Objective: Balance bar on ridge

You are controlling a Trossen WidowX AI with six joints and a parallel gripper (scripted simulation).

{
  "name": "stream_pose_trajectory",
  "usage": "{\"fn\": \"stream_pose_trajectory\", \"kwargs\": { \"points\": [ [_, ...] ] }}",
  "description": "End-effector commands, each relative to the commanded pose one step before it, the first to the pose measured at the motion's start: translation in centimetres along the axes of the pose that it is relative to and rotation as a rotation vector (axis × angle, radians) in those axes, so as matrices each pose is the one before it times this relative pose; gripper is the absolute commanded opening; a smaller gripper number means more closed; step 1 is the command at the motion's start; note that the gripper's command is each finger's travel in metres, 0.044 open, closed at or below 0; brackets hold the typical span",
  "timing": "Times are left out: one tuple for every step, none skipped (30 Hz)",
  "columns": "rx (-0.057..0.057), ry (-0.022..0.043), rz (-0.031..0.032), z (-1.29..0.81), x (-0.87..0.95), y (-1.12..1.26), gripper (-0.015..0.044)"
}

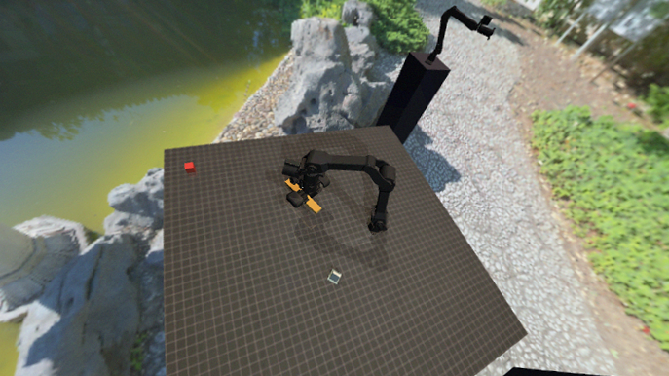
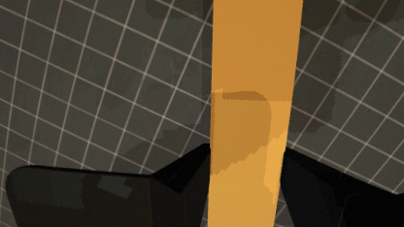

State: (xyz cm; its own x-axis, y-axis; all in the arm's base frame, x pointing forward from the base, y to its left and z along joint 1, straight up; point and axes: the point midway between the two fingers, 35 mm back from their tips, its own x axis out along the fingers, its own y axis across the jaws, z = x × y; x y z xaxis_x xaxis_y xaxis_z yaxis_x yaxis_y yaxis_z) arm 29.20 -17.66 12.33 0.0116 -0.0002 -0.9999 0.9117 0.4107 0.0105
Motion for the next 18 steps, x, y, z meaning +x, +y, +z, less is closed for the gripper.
{"fn": "stream_pose_trajectory", "kwargs": {
  "points": [
    [-0.0062, -0.01991, 0.00710, 0.056, -1.586, -0.042, 0.0000],
    [-0.0002, -0.00005, -0.00015, -0.031, -0.262, -0.024, 0.0000],
    [-0.0002, -0.00005, -0.00015, -0.033, -0.262, -0.025, 0.0000],
    [-0.0001, -0.00004, -0.00012, -0.029, -0.217, -0.022, 0.0000],
    [-0.0001, -0.00002, -0.00007, -0.018, -0.130, -0.014, 0.0000],
    [0.0000, -0.00001, -0.00002, -0.006, -0.043, -0.005, 0.0000],
    [0.0000, 0.00000, 0.00000, 0.000, 0.000, 0.000, 0.0000],
    [0.0022, 0.00004, 0.00005, -0.041, 0.000, 0.052, 0.0000],
    [0.0065, 0.00011, 0.00014, -0.124, -0.001, 0.155, 0.0000],
    [0.0109, 0.00019, 0.00023, -0.210, -0.002, 0.255, 0.0000],
    [0.0131, 0.00023, 0.00027, -0.260, -0.003, 0.302, 0.0000],
    [0.0131, 0.00024, 0.00026, -0.268, -0.003, 0.296, 0.0000],
    [0.0131, 0.00025, 0.00026, -0.274, -0.003, 0.289, 0.0000],
    [0.0131, 0.00025, 0.00025, -0.281, -0.003, 0.282, 0.0000],
    [0.0131, 0.00026, 0.00024, -0.288, -0.003, 0.274, 0.0000],
    [0.0131, 0.00027, 0.00024, -0.294, -0.003, 0.267, 0.0000],
    [0.0131, 0.00027, 0.00023, -0.300, -0.003, 0.259, 0.0000],
    [0.0133, 0.00028, 0.00023, -0.308, -0.002, 0.255, 0.0000]
  ]
}}
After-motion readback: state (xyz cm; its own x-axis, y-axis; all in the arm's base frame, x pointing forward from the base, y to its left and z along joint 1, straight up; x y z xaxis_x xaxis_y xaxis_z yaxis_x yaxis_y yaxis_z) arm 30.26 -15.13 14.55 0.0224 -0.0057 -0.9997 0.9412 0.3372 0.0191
